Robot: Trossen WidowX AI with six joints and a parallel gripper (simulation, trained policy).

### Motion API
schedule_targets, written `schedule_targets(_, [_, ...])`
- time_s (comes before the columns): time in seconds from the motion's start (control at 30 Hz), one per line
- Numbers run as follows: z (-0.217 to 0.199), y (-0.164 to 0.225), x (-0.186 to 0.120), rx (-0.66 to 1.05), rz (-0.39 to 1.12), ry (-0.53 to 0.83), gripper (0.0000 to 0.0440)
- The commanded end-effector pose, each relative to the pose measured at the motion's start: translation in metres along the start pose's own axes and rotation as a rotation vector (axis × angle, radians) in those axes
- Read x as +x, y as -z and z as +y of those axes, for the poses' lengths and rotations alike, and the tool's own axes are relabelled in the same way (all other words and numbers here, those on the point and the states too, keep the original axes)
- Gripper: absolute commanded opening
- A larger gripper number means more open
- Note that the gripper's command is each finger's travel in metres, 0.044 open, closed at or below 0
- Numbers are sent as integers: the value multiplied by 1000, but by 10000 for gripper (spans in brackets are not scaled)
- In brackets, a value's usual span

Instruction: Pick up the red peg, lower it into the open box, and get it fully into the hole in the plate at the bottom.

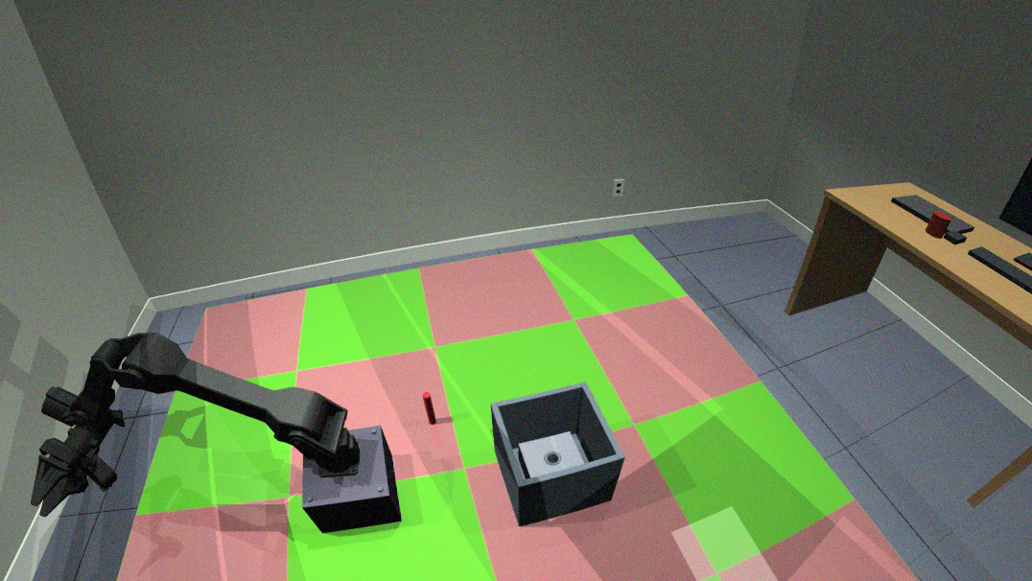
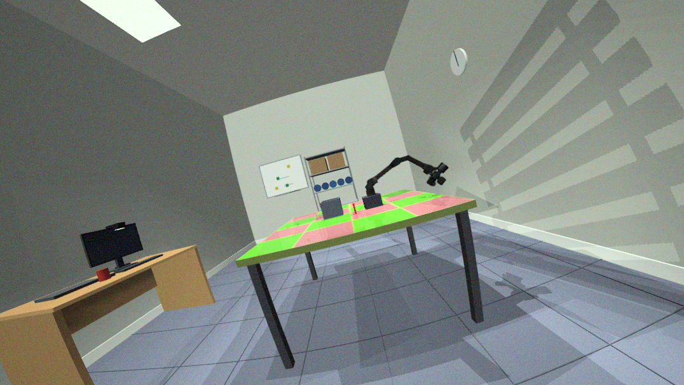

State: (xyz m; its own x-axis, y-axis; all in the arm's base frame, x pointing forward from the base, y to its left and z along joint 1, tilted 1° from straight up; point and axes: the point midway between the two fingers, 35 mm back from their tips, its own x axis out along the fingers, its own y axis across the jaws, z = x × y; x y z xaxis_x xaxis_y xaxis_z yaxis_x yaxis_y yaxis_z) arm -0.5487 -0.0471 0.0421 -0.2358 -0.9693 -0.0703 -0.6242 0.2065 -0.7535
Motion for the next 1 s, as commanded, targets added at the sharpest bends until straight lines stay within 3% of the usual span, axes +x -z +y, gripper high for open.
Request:
schedule_targets(0.0, [1,2,-8,8,8,-29,415])
schedule_targets(0.07, [3,6,-25,31,25,-92,439])
schedule_targets(0.5, [7,3,-177,150,166,-502,440])
schedule_targets(0.97, [-27,-59,-349,300,286,-942,440])
